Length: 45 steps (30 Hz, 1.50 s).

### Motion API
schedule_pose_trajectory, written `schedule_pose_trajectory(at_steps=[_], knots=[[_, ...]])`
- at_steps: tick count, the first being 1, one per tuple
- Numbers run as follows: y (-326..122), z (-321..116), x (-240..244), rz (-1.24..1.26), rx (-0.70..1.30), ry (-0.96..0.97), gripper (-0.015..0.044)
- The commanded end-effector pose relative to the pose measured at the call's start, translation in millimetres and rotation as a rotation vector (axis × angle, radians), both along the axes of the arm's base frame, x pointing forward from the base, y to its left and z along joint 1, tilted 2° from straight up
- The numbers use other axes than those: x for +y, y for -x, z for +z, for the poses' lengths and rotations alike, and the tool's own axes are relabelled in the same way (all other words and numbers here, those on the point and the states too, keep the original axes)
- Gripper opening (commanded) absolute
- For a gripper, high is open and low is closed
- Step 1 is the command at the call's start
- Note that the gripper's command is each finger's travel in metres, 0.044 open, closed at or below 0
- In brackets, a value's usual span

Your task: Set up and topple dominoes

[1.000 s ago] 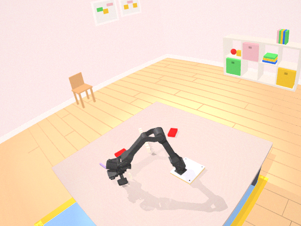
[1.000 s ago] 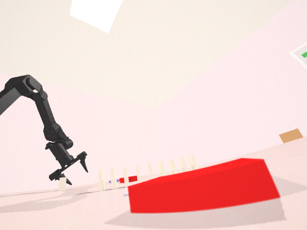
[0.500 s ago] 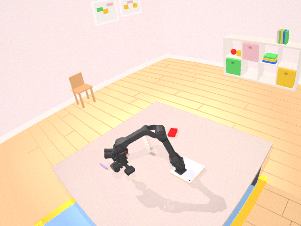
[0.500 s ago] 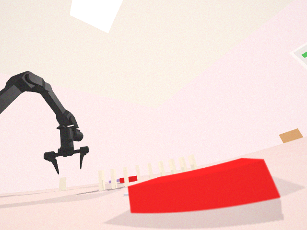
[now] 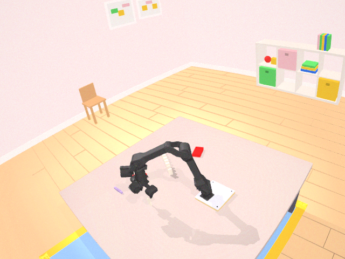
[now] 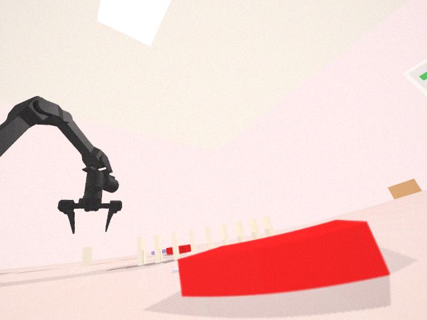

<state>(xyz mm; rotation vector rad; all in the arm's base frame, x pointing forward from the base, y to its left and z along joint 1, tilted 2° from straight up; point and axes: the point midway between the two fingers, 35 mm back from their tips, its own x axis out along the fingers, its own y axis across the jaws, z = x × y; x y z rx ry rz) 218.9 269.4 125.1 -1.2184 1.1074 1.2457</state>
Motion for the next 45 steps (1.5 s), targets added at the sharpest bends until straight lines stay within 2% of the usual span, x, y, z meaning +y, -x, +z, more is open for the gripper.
schedule_pose_trajectory(at_steps=[1,4,19,32,42,45], knots=[[1,-31,1,0.006,0.015,0.007,0.044],[2,-49,0,0.006,0.015,0.007,0.044],[2,-66,1,0.006,0.015,0.007,0.044],[2,-66,1,0.006,0.015,0.007,0.0107],[2,-65,1,-0.001,0.009,0.007,0.0107],[-1,-37,3,-0.032,-0.016,0.005,0.0107]])
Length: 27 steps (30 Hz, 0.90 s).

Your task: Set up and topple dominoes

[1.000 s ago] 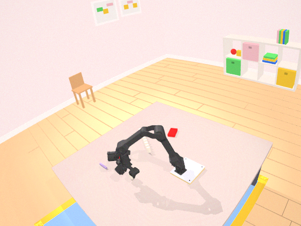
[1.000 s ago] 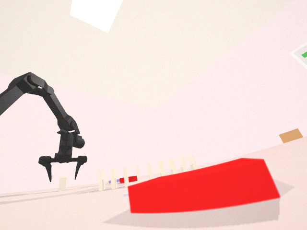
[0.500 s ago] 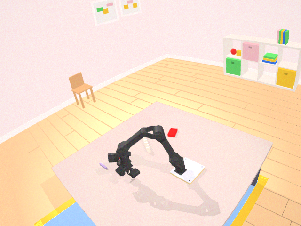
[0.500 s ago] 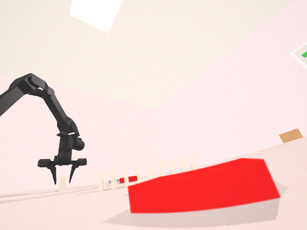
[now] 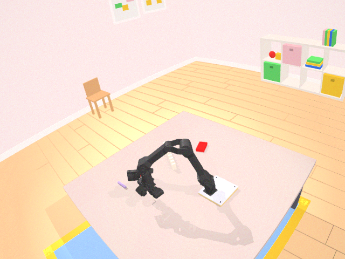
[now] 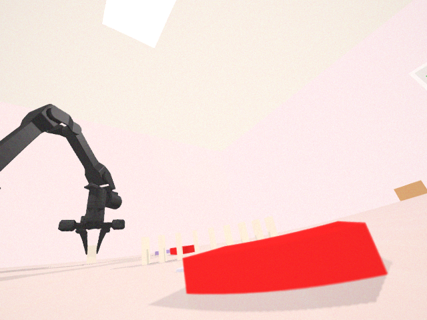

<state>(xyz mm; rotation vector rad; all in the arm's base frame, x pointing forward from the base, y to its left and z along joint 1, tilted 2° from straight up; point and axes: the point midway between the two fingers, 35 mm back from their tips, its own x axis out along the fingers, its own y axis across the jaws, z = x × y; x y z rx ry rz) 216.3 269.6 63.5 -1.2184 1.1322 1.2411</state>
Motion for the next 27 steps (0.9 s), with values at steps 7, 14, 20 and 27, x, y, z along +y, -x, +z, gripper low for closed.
schedule_pose_trajectory(at_steps=[7,14,20,27], knots=[[-1,114,-4,0.003,-0.006,-0.005,0.0107],[2,131,-8,0.012,0.002,-0.004,0.0107],[-33,129,-52,-0.413,0.019,-0.011,0.0107],[-74,126,-144,-1.187,0.048,-0.027,0.0107]])
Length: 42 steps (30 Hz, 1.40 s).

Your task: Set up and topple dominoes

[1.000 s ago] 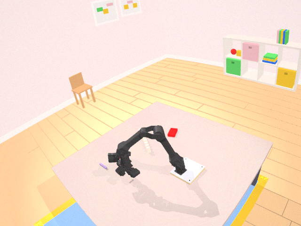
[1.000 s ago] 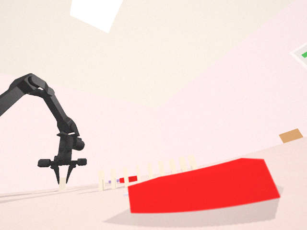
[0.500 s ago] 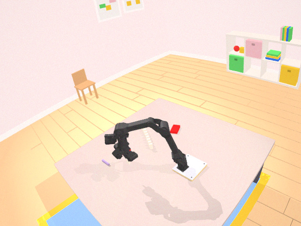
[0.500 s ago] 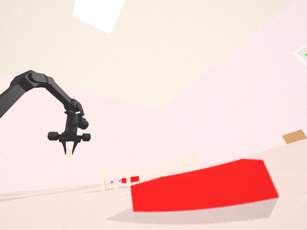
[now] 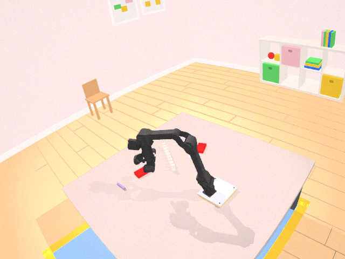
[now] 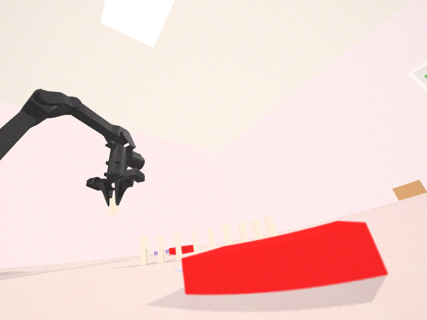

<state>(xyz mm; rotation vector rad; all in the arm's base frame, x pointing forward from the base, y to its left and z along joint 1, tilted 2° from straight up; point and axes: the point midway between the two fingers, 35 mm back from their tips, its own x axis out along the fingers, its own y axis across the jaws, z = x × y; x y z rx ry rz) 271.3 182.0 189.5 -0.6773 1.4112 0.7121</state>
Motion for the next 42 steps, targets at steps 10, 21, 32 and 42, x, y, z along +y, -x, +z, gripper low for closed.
schedule_pose_trajectory(at_steps=[10,21,32,42], knots=[[-30,-4,-156,-1.281,0.042,-0.035,0.0107],[-29,-4,-164,-1.345,0.044,-0.037,0.0107],[-36,-33,-163,-1.345,0.044,-0.038,0.0107],[-40,-77,-161,-1.345,0.043,-0.038,0.0107]])
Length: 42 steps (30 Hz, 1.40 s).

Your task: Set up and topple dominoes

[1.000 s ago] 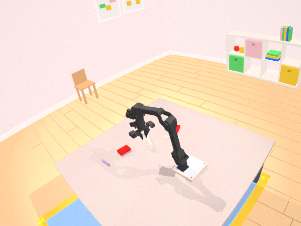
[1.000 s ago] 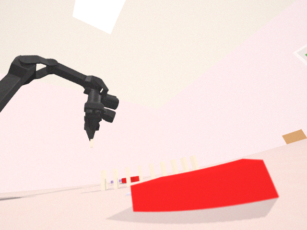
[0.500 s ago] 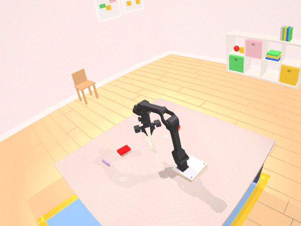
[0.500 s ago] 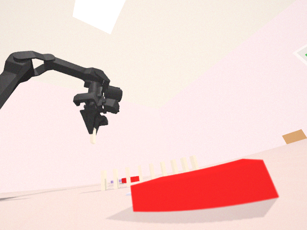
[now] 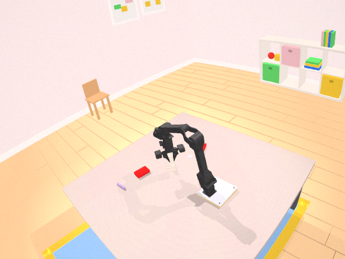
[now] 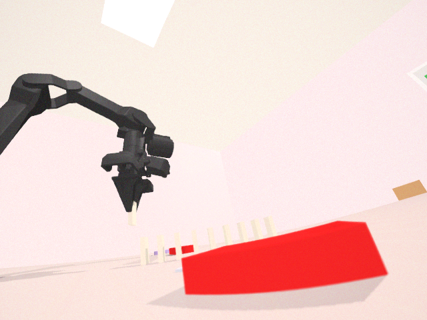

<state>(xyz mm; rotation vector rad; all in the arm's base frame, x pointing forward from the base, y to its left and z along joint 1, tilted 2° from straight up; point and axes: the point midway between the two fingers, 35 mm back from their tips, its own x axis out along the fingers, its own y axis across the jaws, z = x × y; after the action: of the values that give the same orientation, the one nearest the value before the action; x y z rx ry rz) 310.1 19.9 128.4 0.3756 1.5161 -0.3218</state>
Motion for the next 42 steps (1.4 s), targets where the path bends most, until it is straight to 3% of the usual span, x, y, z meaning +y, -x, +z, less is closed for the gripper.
schedule_pose_trajectory(at_steps=[1,13,26,38,42], knots=[[-1,-20,1,-0.004,-0.001,-0.005,0.0107],[5,-71,3,-0.004,-0.001,-0.005,0.0107],[6,-73,3,-0.004,-0.001,-0.005,0.0107],[6,-73,3,-0.004,-0.001,-0.005,0.0422],[5,-71,3,-0.004,-0.001,-0.005,0.044]])
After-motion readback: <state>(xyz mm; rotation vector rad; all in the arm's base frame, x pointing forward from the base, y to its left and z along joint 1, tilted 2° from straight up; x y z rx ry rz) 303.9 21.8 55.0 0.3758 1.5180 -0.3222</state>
